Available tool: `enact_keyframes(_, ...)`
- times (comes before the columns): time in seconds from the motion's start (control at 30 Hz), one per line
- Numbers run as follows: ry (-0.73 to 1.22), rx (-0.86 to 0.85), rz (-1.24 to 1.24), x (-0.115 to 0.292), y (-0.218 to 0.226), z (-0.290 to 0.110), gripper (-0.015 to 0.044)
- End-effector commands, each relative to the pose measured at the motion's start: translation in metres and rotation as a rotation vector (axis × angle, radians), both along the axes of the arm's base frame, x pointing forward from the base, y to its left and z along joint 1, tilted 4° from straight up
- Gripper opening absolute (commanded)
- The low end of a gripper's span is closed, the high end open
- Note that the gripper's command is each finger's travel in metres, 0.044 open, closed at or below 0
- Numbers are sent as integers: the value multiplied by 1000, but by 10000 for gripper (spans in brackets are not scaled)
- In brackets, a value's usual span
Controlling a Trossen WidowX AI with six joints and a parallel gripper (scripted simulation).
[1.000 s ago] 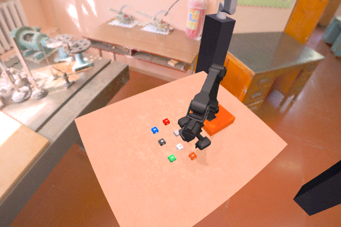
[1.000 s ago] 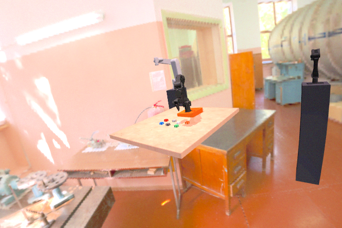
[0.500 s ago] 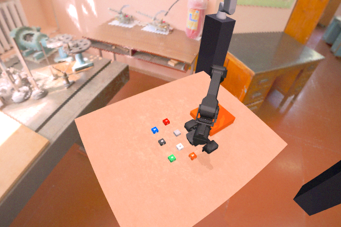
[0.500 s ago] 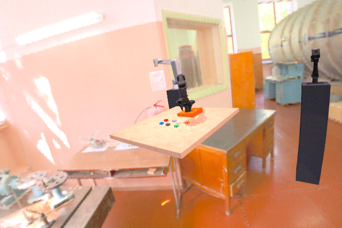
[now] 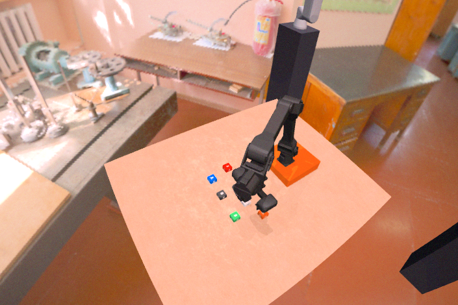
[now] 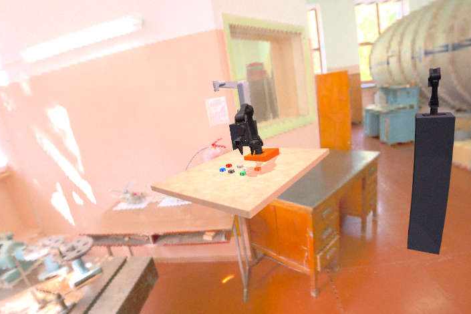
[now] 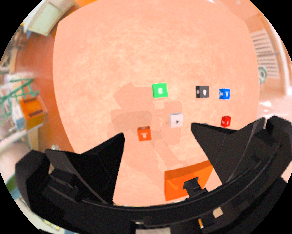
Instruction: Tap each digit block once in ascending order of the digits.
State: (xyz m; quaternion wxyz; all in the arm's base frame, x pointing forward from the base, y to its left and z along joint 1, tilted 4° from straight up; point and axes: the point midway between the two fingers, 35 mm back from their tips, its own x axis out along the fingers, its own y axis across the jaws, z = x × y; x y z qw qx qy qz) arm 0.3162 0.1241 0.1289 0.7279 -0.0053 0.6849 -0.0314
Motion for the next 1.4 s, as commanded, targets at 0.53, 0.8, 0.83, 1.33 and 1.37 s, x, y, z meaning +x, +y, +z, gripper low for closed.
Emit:
enact_keyframes(0.53, -2, -5, -7, 38, -36, 5, 400)
enact_keyframes(0.8, -2, -5, -7, 38, -39, 5, 400)
enact_keyframes(0.83, -2, -5, -7, 38, -47, 5, 400)
enact_keyframes(1.33, -1, -13, -7, 19, -145, 10, 400)
enact_keyframes(1.37, -1, -13, -7, 19, -145, 10, 400)
